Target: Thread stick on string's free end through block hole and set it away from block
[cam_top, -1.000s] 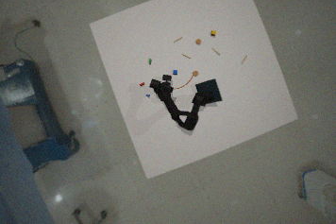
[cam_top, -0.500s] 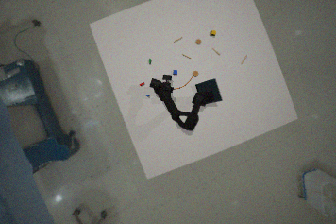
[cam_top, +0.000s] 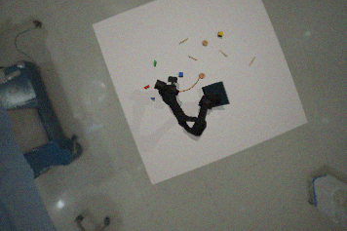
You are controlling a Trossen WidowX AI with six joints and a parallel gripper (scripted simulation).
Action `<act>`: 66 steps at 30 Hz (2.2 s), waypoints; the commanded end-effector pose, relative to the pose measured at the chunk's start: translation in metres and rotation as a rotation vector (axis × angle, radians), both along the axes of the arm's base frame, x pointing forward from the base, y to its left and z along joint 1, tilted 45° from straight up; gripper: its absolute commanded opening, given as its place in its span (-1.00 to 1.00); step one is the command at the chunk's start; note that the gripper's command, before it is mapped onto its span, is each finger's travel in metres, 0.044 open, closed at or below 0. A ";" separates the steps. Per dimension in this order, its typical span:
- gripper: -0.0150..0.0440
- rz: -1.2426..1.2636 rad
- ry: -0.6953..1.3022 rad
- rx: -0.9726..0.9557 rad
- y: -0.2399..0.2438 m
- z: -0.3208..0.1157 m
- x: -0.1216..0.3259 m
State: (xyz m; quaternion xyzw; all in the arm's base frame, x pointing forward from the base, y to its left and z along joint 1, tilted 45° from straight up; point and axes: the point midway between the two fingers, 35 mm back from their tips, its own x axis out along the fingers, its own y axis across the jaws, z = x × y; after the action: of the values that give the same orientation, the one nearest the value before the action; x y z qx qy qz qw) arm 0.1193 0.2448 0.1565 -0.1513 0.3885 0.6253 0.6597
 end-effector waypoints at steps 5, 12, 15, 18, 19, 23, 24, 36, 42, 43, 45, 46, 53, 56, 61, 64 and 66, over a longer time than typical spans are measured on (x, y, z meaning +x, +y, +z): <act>-0.49 0.005 -0.003 0.006 -0.006 0.009 0.001; -0.49 0.005 -0.003 0.006 -0.013 0.016 0.001; -0.49 0.005 -0.003 0.006 -0.016 0.018 0.001; -0.49 0.005 -0.003 0.007 -0.019 0.021 0.001; -0.49 0.005 -0.003 0.007 -0.020 0.022 0.001; -0.49 0.005 -0.003 0.007 -0.023 0.026 0.001; -0.49 0.004 -0.003 0.008 -0.024 0.027 0.001; -0.49 0.013 -0.012 -0.001 -0.024 0.022 0.003; -0.49 0.066 -0.052 -0.010 -0.027 0.017 0.008; -0.49 0.075 -0.058 -0.012 -0.027 0.016 0.008; -0.49 0.089 -0.069 -0.015 -0.028 0.014 0.010; -0.49 0.096 -0.074 -0.016 -0.028 0.013 0.011; -0.49 0.144 -0.108 -0.026 -0.032 0.007 0.017; -0.49 0.165 -0.123 -0.029 -0.033 0.005 0.019; -0.49 0.201 -0.147 -0.034 -0.036 0.000 0.023; -0.49 0.225 -0.162 -0.036 -0.037 -0.002 0.025; -0.49 0.246 -0.175 -0.036 -0.039 -0.004 0.027</act>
State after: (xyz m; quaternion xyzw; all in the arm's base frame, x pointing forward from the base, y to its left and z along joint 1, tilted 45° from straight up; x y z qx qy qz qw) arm 0.1446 0.2073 0.1546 -0.2554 0.3271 0.6711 0.6143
